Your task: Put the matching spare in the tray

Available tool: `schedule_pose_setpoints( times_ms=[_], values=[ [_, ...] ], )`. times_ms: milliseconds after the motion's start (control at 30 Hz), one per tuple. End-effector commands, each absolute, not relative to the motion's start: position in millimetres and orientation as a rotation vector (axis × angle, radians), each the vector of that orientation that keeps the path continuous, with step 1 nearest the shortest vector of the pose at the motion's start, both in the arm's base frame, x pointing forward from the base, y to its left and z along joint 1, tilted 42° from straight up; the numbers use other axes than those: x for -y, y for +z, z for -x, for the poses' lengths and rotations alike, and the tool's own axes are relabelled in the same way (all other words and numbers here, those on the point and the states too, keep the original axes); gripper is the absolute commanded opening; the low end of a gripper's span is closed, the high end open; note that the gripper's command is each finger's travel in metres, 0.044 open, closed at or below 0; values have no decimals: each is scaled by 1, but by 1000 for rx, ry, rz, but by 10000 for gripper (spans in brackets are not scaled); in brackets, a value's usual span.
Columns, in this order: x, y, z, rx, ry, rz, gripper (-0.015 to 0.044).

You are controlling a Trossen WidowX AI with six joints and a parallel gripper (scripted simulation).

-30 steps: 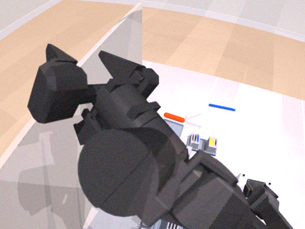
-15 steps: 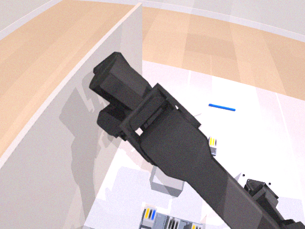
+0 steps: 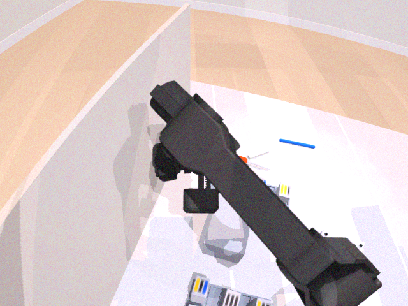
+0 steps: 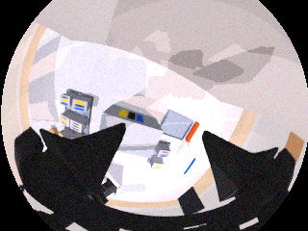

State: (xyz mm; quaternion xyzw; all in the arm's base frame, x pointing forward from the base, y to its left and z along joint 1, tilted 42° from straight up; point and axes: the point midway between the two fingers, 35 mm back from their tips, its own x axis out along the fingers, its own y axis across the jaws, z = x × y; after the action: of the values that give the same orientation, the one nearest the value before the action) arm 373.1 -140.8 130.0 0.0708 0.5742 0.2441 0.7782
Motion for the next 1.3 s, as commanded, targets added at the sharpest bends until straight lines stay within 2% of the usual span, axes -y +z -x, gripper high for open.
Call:
schedule_pose_setpoints(
  times_ms=[0, 800, 1000, 1267],
  values=[
    [119, 128, -363, -1365, 536, -500, 440],
    [116, 129, -363, -1357, 552, -481, 440],
    [31, 162, -348, -1071, 1003, 103, 440],
    [-40, 182, -314, -687, 1355, 624, 440]
  ],
)
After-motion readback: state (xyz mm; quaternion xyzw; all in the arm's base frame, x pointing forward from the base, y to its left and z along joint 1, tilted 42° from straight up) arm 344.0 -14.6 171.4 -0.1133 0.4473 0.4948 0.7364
